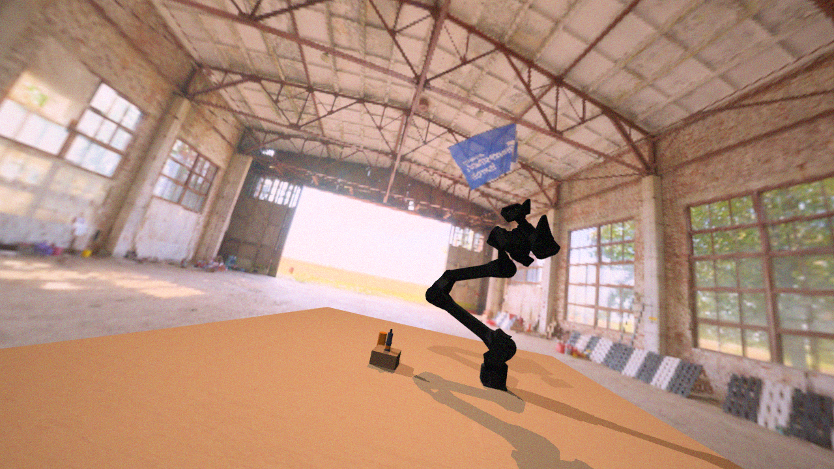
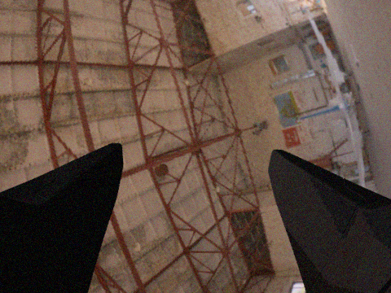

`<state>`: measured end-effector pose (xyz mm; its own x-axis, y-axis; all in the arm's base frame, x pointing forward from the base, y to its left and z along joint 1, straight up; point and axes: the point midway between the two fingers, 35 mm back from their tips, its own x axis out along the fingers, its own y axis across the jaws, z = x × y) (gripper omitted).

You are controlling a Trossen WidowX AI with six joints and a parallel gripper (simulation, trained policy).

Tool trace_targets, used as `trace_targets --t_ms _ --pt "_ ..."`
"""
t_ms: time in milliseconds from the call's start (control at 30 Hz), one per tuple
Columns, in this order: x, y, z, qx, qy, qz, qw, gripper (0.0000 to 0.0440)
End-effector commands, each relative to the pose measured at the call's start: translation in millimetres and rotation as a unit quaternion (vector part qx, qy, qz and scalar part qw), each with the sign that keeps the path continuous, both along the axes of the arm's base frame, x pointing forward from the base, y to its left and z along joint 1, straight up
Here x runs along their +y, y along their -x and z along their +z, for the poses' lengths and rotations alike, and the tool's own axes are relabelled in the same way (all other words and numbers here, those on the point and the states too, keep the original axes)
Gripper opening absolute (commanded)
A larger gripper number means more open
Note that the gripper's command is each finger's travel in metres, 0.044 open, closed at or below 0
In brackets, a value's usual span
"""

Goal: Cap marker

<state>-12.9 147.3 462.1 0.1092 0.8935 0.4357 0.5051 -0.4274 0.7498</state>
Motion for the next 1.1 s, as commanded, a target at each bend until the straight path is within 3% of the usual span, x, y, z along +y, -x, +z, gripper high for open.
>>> trace_targets --t_ms 0,1067 --pt "0.1 0.3 2.7 -0.007 0.000 0.003 1.000 0.0299" --pt "8.6 8.9 3.8 -0.100 0.041 0.009 0.994 0.0310"
